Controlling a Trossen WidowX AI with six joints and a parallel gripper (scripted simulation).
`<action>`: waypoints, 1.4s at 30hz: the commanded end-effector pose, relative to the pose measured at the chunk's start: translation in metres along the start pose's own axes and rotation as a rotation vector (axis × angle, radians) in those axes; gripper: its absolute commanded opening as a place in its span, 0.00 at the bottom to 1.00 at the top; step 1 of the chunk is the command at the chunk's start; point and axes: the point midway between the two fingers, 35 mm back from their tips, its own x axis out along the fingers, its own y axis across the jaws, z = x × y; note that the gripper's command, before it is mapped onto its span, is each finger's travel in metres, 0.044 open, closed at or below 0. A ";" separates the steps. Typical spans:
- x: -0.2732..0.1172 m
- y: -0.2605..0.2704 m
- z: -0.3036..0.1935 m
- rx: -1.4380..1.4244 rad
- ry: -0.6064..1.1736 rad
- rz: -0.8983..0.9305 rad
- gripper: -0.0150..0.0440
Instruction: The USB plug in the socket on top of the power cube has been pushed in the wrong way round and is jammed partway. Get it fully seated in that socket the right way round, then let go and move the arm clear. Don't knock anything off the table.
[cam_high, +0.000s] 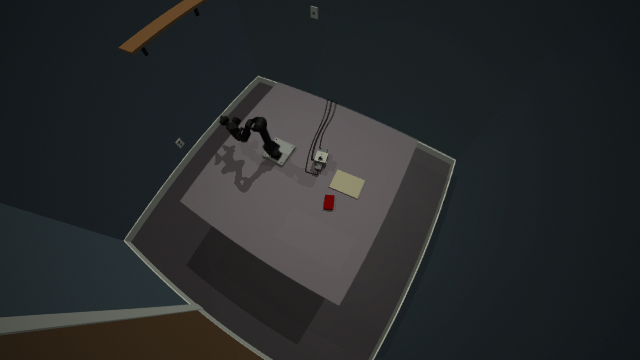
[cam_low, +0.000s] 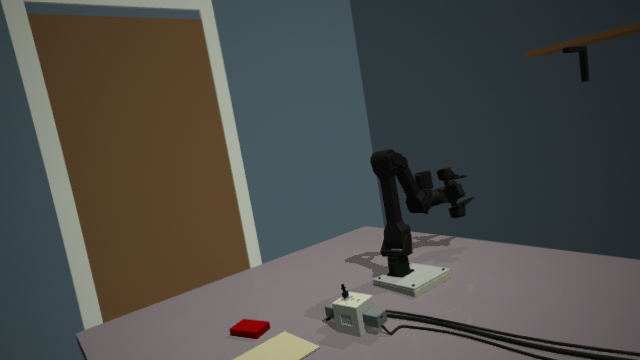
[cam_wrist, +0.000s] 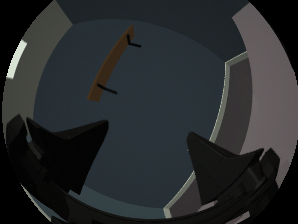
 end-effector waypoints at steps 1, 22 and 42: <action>-0.001 0.000 -0.003 -0.001 0.010 -0.002 0.98; -0.260 0.019 -0.278 -0.246 1.058 -0.125 1.00; -0.609 0.008 -0.212 -0.682 1.893 -0.053 1.00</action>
